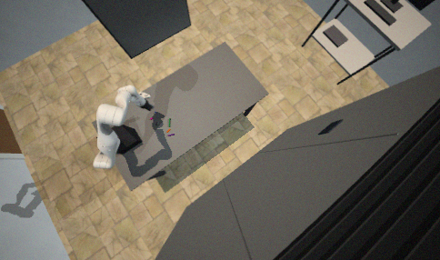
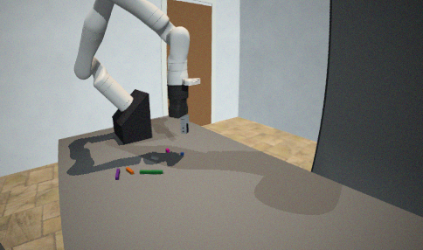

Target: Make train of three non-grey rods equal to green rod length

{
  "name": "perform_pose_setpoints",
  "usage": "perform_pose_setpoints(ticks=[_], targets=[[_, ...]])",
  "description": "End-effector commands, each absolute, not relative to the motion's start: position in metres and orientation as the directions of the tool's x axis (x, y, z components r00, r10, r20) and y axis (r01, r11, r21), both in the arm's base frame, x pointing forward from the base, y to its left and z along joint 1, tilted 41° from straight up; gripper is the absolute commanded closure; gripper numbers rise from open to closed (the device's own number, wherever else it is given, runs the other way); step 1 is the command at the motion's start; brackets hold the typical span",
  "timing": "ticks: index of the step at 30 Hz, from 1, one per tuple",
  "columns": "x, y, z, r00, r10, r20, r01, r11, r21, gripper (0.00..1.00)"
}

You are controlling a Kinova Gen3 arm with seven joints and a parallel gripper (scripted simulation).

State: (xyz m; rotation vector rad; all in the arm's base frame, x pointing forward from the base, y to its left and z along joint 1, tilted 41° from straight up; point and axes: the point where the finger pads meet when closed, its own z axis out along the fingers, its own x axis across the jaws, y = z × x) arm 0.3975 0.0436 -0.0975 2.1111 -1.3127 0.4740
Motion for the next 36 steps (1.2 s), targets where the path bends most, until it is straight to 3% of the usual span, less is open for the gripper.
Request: perform_pose_setpoints(ticks=[1, 36], targets=[[0.398, 0.046, -0.096, 0.451, -0.679, 0.58, -0.893, -0.333, 0.303, 0.76], [0.397, 0.024, -0.12, 0.436, -0.684, 0.585, -0.9, -0.321, 0.296, 0.76]])
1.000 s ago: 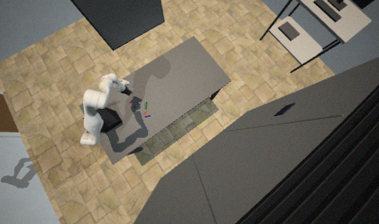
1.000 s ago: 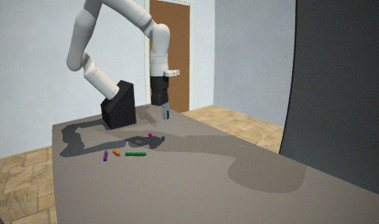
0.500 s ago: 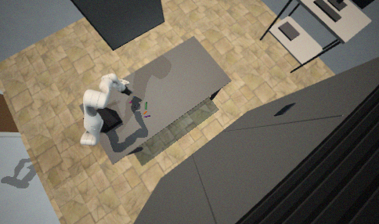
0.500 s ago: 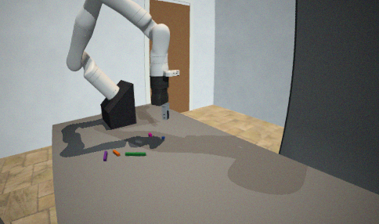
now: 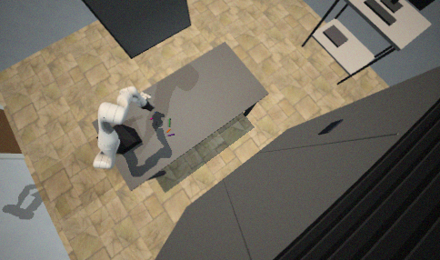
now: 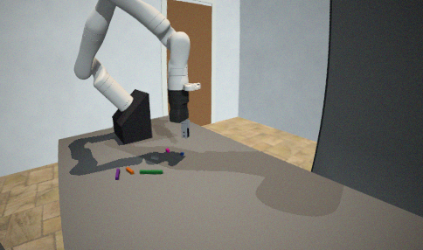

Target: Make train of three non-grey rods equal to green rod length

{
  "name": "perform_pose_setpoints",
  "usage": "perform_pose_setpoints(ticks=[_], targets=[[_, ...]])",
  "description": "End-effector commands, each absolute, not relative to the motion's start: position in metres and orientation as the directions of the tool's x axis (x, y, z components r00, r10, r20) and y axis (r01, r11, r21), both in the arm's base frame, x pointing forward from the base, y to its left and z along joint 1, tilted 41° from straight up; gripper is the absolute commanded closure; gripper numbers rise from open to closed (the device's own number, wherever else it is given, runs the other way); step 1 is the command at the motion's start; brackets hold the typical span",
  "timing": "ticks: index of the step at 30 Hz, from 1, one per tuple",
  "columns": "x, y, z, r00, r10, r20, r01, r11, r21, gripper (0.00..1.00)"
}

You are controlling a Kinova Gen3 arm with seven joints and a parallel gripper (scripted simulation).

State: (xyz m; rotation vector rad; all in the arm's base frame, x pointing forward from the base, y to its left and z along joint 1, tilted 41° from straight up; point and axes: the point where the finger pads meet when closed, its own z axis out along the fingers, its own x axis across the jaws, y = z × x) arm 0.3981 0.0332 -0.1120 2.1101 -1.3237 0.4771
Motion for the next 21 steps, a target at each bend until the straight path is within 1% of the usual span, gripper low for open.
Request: perform_pose_setpoints(ticks=[1, 12, 21], targets=[[0.397, 0.021, -0.124, 0.436, -0.684, 0.585, -0.9, -0.321, 0.295, 0.76], [0.397, -0.006, -0.157, 0.435, -0.684, 0.586, -0.9, -0.321, 0.294, 0.76], [0.398, -0.011, -0.163, 0.435, -0.684, 0.586, -0.9, -0.321, 0.294, 0.76]])
